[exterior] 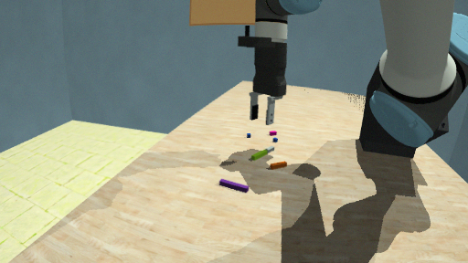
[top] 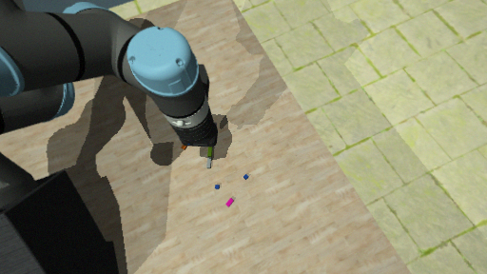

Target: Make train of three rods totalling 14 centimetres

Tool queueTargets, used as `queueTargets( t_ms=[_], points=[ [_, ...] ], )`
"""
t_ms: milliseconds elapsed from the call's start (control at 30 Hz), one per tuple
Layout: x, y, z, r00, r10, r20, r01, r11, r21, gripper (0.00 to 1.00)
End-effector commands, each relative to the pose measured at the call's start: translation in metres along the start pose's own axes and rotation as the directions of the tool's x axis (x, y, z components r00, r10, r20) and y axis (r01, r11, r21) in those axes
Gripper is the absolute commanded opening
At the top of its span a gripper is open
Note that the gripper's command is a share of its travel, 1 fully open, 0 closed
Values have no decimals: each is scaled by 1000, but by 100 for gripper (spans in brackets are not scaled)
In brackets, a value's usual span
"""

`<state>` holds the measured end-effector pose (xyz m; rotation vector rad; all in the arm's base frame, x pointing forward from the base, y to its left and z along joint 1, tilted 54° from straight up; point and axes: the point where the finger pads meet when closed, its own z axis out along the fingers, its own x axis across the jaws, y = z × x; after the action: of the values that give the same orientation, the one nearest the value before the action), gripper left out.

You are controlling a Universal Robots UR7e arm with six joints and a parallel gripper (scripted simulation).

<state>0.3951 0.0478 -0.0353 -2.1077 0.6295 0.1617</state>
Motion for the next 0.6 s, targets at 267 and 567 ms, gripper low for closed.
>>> queueTargets(
  t_ms=[267,567],
  points=[
    [0,0,-1,1000,0,-1,0,1000,0,100],
    [0,-3,0,1000,25,-1,-25,1000,-1,100]
  ],
)
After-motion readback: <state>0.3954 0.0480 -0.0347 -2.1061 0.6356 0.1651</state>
